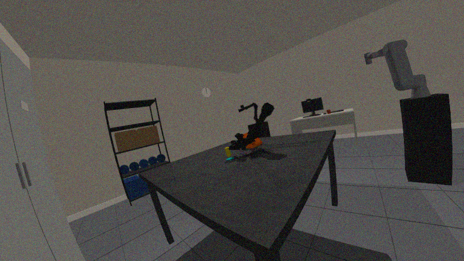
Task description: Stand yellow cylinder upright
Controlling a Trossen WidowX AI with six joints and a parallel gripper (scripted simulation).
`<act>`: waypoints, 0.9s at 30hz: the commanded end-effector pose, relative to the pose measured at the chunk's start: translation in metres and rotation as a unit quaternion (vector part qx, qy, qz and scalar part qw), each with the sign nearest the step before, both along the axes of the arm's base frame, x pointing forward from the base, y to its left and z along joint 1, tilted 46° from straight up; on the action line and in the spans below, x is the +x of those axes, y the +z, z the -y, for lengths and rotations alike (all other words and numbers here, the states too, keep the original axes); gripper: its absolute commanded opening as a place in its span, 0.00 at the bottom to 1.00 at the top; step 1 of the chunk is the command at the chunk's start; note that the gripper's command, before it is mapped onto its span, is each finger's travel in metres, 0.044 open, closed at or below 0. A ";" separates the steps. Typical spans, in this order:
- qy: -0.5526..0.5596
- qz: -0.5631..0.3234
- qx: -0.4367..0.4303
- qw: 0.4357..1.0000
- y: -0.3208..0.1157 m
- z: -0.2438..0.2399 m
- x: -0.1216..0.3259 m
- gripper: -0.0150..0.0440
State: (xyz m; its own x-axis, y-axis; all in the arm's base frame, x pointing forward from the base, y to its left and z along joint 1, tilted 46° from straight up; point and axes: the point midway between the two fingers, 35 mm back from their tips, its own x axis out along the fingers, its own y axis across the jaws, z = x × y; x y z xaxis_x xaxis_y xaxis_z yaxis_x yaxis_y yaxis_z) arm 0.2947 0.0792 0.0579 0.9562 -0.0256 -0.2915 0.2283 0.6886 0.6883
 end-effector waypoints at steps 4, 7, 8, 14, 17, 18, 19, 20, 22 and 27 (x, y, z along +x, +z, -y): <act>-0.003 0.001 0.001 1.000 -0.006 -0.005 -0.003 0.43; -0.001 0.000 0.000 1.000 -0.011 -0.011 -0.005 0.43; -0.001 0.000 0.000 1.000 -0.013 -0.013 -0.005 0.43; 0.000 -0.001 0.000 1.000 -0.015 -0.015 -0.006 0.43; 0.000 -0.001 0.000 1.000 -0.015 -0.015 -0.006 0.43; 0.000 -0.001 0.000 1.000 -0.015 -0.015 -0.006 0.43; 0.000 -0.001 0.000 1.000 -0.015 -0.015 -0.006 0.43; 0.000 -0.001 0.000 1.000 -0.015 -0.015 -0.006 0.43; 0.000 -0.001 0.000 1.000 -0.015 -0.015 -0.006 0.48; 0.000 -0.001 0.000 1.000 -0.015 -0.015 -0.006 0.70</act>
State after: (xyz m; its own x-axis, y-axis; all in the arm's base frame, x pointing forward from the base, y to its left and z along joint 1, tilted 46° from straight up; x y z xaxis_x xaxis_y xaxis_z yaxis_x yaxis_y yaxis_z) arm 0.2884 0.0948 0.0424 0.9553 -0.0214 -0.2950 0.2270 0.6924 0.6848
